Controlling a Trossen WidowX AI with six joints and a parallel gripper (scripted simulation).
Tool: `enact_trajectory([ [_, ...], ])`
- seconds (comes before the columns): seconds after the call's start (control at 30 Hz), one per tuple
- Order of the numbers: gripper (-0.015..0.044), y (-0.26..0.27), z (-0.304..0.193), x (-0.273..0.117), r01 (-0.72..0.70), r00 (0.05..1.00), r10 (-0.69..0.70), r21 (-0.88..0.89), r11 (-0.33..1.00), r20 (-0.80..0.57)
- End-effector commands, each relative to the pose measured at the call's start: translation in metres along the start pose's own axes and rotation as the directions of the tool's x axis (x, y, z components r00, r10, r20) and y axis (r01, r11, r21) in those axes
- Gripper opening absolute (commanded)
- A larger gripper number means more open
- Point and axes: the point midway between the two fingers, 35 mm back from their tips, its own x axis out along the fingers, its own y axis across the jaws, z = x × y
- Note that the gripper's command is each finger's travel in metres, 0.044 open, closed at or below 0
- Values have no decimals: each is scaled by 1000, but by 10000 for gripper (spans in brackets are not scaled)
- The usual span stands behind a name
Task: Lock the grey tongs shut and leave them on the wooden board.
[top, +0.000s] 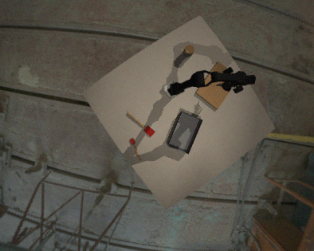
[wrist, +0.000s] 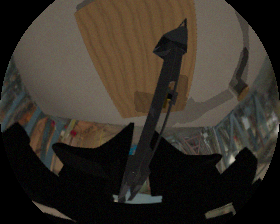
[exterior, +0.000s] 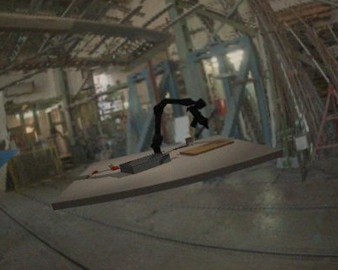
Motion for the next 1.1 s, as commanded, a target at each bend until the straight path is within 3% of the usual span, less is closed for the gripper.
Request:
enact_trajectory([
  [0.0,-150,-1,-1,-1,-8,998,9,-15,1000,66],
  [0.8,-150,-17,11,-20,-19,905,64,-111,994,421],
  [1.07,-150,-18,12,-22,-18,895,69,-119,993,441],
])
